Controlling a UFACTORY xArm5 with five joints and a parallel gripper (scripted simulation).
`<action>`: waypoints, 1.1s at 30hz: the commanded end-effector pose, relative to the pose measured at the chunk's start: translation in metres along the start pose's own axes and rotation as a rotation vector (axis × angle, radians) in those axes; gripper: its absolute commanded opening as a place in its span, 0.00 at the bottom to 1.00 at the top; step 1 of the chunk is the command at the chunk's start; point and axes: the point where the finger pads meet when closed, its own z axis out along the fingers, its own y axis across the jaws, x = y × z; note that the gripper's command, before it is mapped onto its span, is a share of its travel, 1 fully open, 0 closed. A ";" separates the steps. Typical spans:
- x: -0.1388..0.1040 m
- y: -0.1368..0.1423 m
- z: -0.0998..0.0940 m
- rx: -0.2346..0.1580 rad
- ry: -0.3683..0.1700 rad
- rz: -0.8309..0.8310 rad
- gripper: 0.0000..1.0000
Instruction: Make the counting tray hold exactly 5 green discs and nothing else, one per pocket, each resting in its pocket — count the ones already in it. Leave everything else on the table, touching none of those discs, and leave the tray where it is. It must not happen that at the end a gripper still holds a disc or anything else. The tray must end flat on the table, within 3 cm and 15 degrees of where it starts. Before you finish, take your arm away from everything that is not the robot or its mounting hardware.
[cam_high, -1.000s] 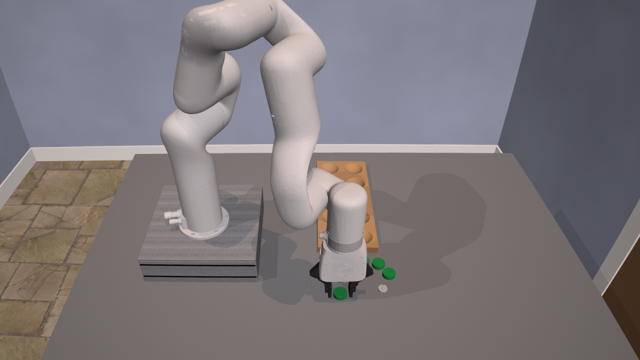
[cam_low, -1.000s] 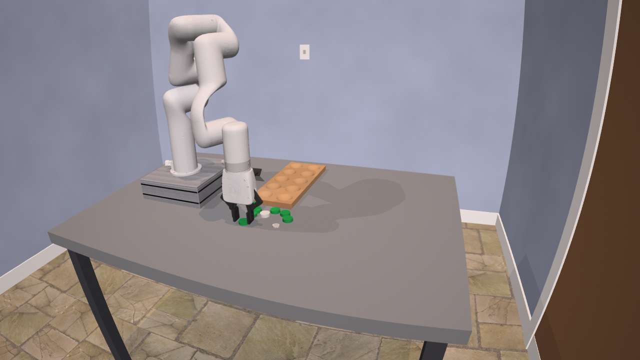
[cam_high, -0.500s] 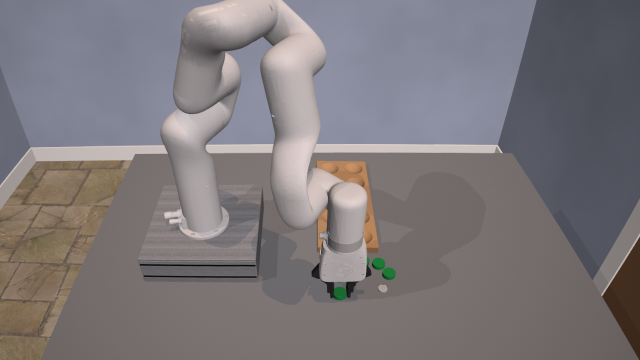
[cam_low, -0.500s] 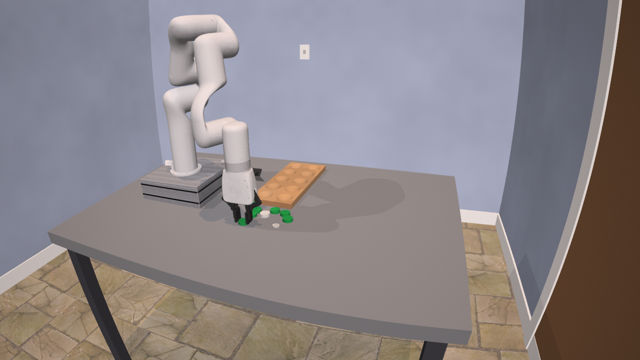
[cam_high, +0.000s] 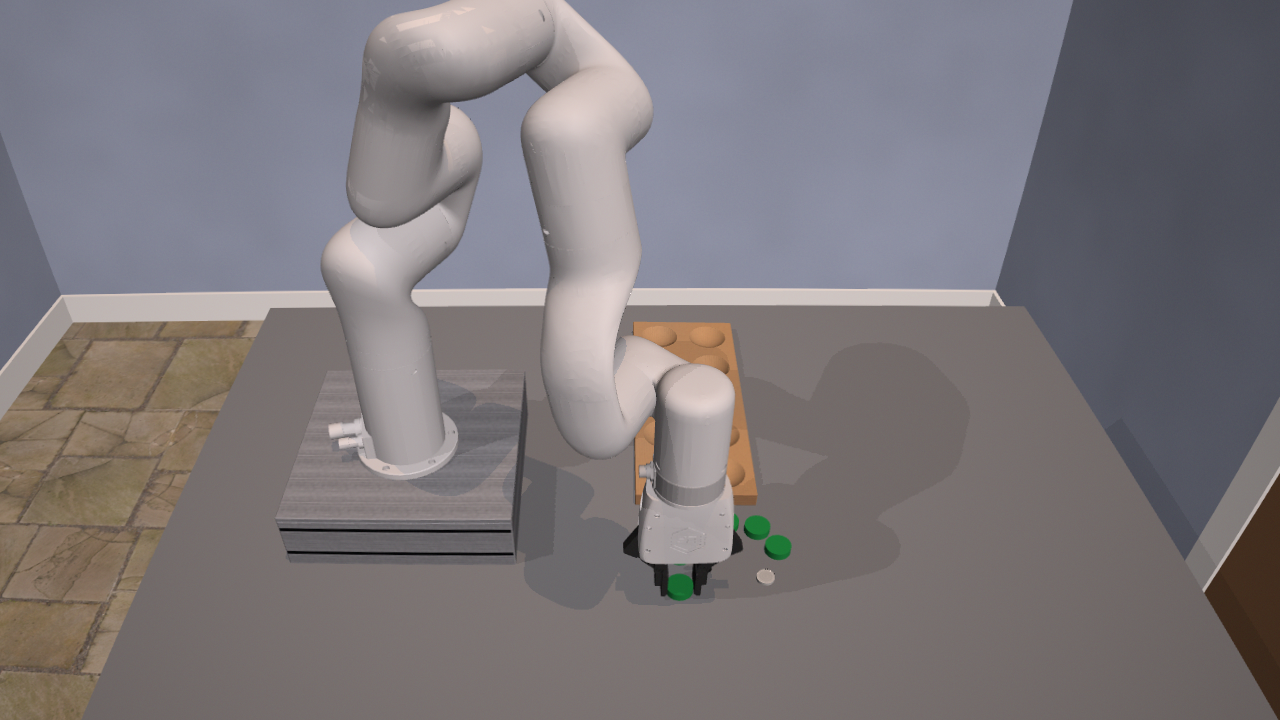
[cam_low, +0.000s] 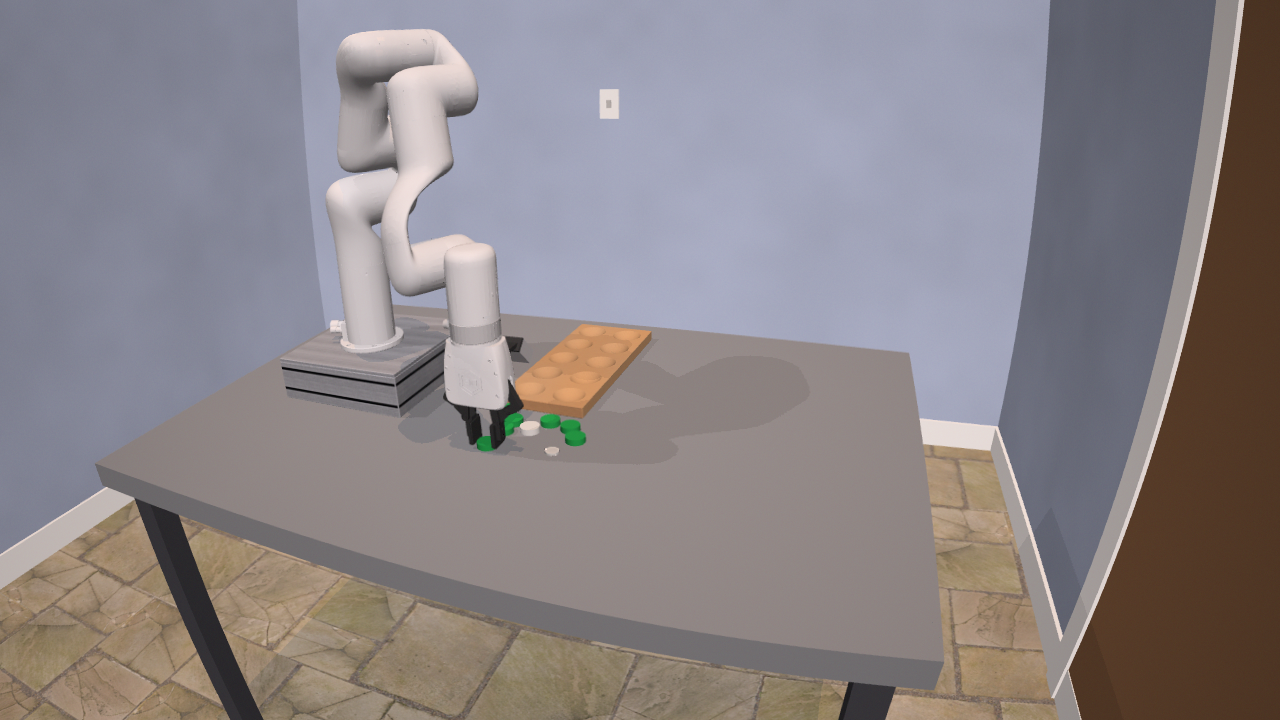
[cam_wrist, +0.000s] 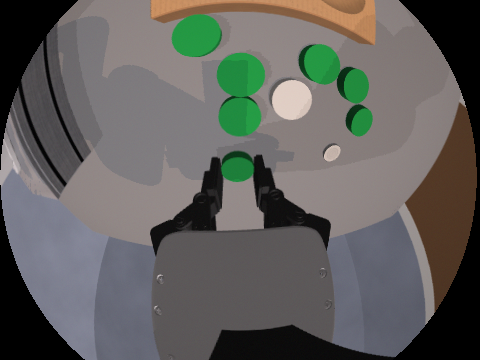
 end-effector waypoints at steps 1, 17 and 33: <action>0.000 0.001 -0.001 -0.002 -0.001 0.000 0.00; 0.000 0.002 -0.067 -0.002 -0.001 0.000 0.00; 0.030 0.029 -0.103 -0.001 -0.001 0.000 0.00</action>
